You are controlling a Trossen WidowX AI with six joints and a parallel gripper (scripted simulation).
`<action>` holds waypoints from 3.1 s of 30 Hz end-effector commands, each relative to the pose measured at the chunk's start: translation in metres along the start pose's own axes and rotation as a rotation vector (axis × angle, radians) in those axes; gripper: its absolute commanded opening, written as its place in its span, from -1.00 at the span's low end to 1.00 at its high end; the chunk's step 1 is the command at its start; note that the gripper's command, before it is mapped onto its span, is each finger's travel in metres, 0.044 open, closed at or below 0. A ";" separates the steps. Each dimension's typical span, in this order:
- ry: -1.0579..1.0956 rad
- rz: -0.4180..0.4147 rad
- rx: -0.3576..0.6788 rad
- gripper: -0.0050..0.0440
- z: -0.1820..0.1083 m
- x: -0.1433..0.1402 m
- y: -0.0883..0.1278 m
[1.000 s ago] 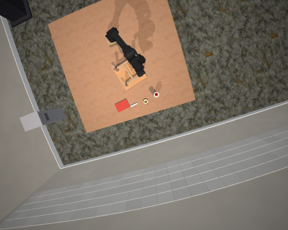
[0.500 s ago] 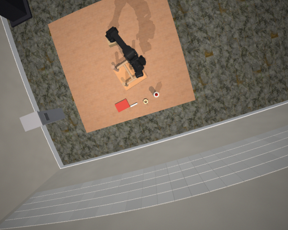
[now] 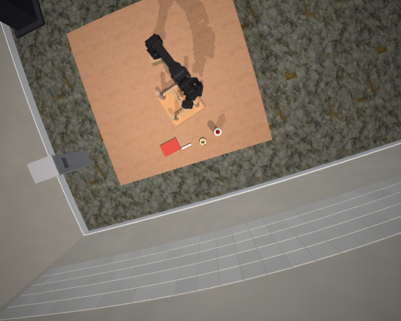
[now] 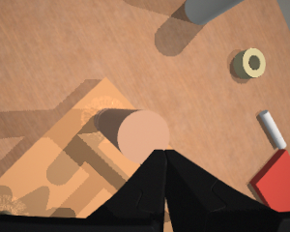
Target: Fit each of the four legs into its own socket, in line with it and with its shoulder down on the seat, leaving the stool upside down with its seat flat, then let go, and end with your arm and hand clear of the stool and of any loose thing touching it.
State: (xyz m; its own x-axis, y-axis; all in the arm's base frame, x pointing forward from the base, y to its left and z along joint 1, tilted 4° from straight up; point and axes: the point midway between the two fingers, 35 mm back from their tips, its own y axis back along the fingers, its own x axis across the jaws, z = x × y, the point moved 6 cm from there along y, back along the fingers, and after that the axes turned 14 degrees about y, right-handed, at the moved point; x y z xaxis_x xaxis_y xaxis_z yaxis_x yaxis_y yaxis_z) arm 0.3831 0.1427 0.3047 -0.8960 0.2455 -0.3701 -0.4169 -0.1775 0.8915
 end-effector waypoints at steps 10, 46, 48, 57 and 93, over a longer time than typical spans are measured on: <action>-0.460 -0.044 -0.066 -0.80 -0.003 0.003 0.000; -0.748 -0.055 -0.109 -0.80 -0.012 0.017 -0.035; -0.748 -0.055 -0.109 -0.80 -0.012 0.018 -0.037; -0.748 -0.055 -0.109 -0.80 -0.013 0.019 -0.041; -0.745 -0.063 -0.123 -0.80 -0.009 0.013 -0.032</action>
State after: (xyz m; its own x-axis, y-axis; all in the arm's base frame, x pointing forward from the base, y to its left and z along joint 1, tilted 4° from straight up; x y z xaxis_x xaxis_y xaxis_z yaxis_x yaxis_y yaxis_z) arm 0.3822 0.1432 0.2631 -0.5493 0.8291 -0.1041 -0.5125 -0.2358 0.8257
